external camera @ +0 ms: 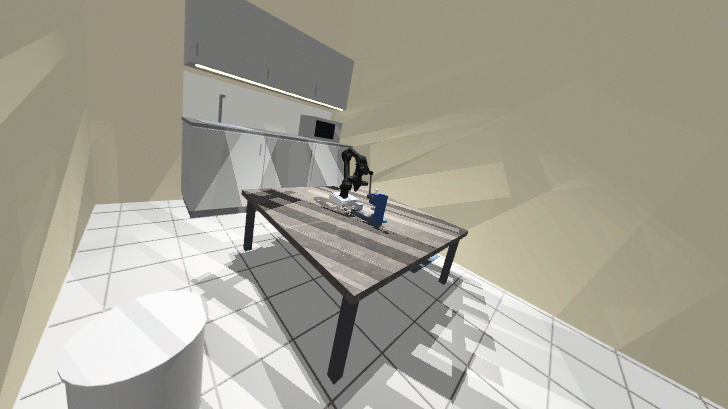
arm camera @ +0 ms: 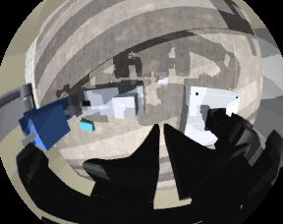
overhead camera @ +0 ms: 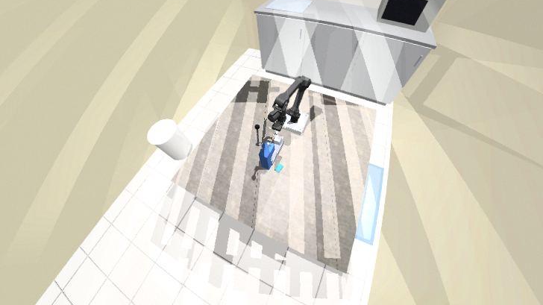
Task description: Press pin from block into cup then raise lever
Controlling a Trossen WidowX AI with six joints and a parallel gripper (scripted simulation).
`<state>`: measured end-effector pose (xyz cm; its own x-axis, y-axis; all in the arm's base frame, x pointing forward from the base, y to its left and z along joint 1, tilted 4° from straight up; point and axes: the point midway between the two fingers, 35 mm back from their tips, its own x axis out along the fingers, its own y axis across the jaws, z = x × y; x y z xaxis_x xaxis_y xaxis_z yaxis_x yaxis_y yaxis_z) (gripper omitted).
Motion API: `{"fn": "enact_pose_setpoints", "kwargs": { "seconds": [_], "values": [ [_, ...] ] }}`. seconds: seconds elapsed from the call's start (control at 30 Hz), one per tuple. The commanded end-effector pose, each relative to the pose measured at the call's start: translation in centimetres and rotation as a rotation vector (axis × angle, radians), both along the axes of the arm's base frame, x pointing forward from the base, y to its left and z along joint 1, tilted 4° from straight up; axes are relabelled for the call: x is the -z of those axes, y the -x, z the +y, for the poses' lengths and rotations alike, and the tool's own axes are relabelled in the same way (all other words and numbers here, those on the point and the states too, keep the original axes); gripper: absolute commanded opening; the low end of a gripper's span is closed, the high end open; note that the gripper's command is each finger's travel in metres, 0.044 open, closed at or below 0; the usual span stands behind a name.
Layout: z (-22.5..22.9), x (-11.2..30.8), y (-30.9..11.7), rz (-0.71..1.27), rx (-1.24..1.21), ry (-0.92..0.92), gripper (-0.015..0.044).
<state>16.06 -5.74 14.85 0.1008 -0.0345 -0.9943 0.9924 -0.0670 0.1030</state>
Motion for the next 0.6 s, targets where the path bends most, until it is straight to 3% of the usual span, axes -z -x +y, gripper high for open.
{"fn": "enact_pose_setpoints", "kwargs": {
  "seconds": [0.0,0.27,0.57],
  "values": [
    [0.0,0.1,0.0,-0.005,-0.013,0.001,0.0030],
    [0.2,2.5,0.1,-0.232,-0.618,0.136,0.0030],
    [0.2,5.4,-0.5,-0.397,-1.350,0.571,0.0030]
  ]
}}
